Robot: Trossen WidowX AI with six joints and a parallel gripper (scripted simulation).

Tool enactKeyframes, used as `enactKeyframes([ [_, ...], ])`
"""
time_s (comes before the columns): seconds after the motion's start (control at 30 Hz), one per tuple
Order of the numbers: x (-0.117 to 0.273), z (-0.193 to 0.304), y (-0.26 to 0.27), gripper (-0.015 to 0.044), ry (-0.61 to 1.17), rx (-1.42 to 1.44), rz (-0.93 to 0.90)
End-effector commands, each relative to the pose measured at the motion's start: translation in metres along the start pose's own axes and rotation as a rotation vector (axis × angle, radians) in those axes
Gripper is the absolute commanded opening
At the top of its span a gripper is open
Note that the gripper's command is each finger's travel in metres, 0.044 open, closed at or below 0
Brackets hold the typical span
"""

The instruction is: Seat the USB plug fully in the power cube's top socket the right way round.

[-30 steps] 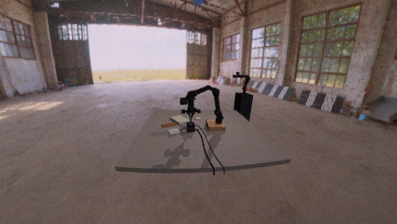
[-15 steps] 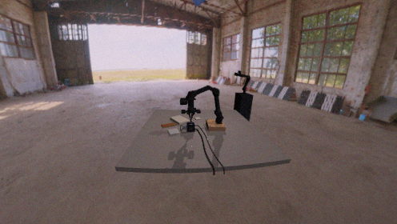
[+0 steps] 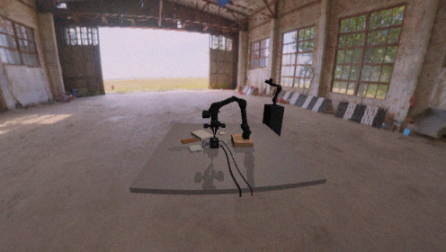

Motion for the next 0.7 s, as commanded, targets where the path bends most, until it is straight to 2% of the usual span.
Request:
enactKeyframes([
  [0.0, 0.0005, -0.0004, 0.0000, 0.0000, -0.008, 0.006, 0.004],
  [0.67, -0.0020, -0.0005, 0.0003, 0.0000, -0.023, 0.010, 0.000],
])
Point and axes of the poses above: the point midway between the two fingers, 35 mm back from their tips, its own x axis back along the fingers, its own y axis across the jaws, z = x × y, the point moved 6 cm from there along x, back along the fingers, and after that the axes turned 14 degrees about -x, right-handed, at the moved point
